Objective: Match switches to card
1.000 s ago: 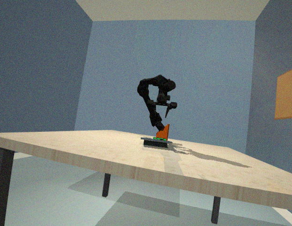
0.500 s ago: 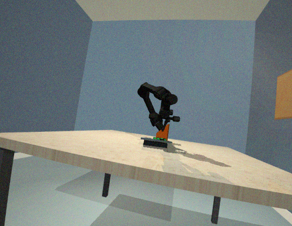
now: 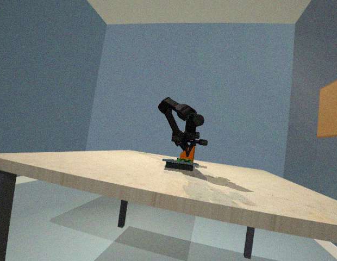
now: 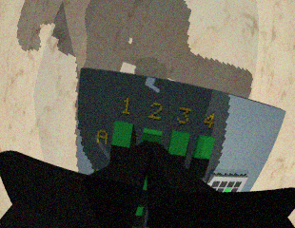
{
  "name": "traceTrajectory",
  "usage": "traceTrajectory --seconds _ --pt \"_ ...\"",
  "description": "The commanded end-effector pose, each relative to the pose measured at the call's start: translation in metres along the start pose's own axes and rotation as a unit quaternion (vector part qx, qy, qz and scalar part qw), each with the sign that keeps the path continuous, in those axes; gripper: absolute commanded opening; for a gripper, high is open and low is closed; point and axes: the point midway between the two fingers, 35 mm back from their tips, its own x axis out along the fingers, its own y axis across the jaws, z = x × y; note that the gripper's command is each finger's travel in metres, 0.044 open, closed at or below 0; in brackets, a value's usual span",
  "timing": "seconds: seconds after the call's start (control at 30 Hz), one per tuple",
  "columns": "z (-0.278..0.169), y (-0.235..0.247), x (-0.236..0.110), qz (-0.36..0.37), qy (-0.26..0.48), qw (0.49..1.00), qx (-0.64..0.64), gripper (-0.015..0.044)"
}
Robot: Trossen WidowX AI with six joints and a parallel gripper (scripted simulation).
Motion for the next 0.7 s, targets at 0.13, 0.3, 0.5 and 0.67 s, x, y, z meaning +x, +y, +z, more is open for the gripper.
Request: traceTrajectory --seconds 0.13,0.3,0.5,0.67 --pt "-0.0023 -0.0010 0.0118 -0.004 0.004 1.000 -0.003 0.0000" --pt "-0.0023 -0.0010 0.0118 -0.004 0.004 1.000 -0.003 0.0000" --pt "-0.0023 -0.0010 0.0118 -0.004 0.004 1.000 -0.003 0.0000" --pt "-0.0023 -0.0010 0.0118 -0.004 0.004 1.000 -0.003 0.0000"
